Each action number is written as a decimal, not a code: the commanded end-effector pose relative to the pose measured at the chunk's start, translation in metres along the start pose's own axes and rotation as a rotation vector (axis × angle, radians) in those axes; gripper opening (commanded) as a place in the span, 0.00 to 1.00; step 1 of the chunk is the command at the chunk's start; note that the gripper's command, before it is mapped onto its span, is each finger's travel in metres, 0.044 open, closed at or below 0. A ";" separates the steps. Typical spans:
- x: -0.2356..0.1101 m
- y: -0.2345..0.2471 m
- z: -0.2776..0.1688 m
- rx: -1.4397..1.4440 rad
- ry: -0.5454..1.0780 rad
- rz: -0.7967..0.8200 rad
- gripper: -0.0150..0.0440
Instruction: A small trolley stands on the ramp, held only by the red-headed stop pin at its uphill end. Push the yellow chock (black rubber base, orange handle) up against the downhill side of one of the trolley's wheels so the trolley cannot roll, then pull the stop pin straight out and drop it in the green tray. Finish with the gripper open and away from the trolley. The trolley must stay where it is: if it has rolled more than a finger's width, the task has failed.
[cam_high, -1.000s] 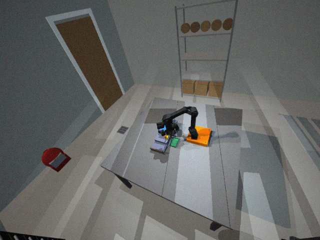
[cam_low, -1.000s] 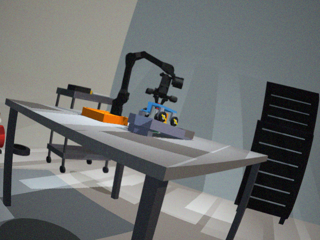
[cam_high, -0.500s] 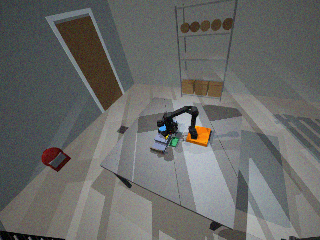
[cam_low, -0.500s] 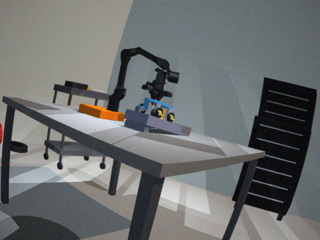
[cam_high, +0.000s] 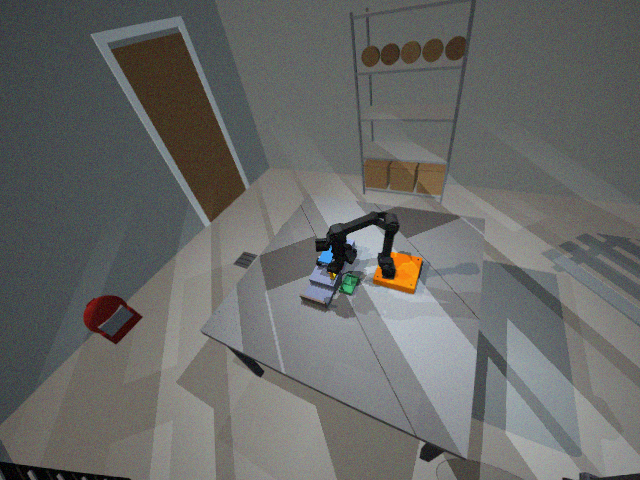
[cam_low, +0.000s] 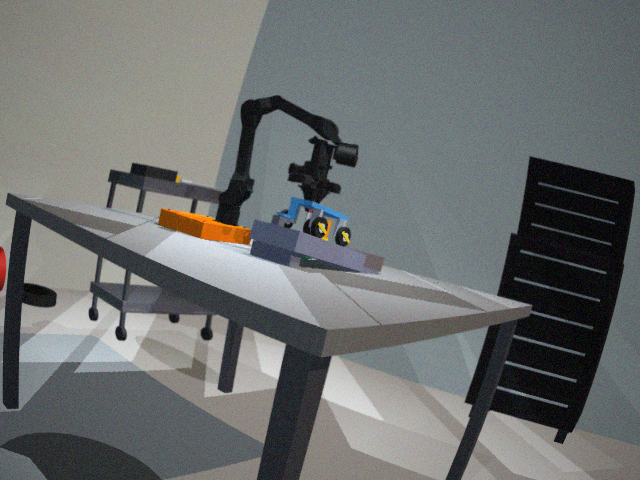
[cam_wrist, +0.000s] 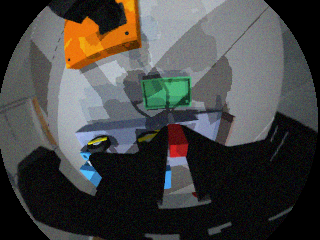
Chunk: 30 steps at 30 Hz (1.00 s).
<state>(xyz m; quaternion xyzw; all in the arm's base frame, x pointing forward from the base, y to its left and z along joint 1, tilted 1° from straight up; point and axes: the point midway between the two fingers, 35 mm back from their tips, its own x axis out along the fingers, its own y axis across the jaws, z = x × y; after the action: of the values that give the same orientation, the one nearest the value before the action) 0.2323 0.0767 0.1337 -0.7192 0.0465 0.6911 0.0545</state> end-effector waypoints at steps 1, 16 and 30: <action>0.000 0.000 0.001 -0.016 0.001 -0.007 0.25; 0.020 0.000 0.030 -0.028 -0.004 -0.008 0.25; 0.054 -0.013 0.028 -0.027 -0.005 -0.180 0.25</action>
<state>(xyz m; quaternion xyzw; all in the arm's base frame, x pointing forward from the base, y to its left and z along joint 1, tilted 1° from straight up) 0.2085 0.0889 0.0886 -0.7210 -0.0181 0.6855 0.0996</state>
